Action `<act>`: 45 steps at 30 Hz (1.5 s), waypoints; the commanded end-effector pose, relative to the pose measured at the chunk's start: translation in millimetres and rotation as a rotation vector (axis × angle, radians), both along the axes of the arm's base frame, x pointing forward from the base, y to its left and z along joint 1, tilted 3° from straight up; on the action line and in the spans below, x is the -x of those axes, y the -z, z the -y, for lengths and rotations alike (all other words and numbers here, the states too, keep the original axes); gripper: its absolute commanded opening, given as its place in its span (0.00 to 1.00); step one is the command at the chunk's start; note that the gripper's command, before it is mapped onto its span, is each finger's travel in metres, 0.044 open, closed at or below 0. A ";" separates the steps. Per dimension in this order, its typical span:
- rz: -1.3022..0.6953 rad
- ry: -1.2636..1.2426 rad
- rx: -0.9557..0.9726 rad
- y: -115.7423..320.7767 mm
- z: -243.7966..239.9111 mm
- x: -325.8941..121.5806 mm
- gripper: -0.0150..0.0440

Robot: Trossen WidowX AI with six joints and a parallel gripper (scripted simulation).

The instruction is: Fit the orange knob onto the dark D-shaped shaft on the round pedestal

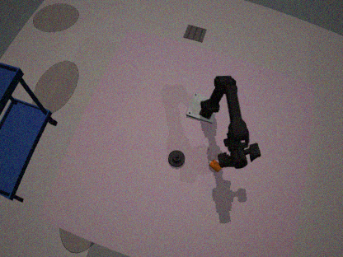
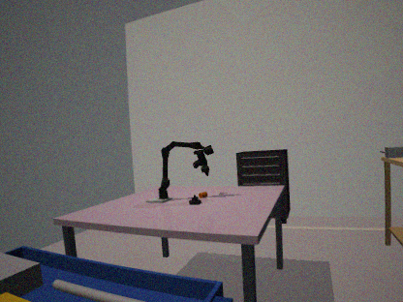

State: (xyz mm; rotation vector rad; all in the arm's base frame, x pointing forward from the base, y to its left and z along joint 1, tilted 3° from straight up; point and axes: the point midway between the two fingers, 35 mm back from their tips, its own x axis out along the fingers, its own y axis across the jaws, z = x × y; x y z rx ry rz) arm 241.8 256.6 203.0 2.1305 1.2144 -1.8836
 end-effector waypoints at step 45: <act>-0.686 2.302 0.306 94.9 66.5 -15.6 1.00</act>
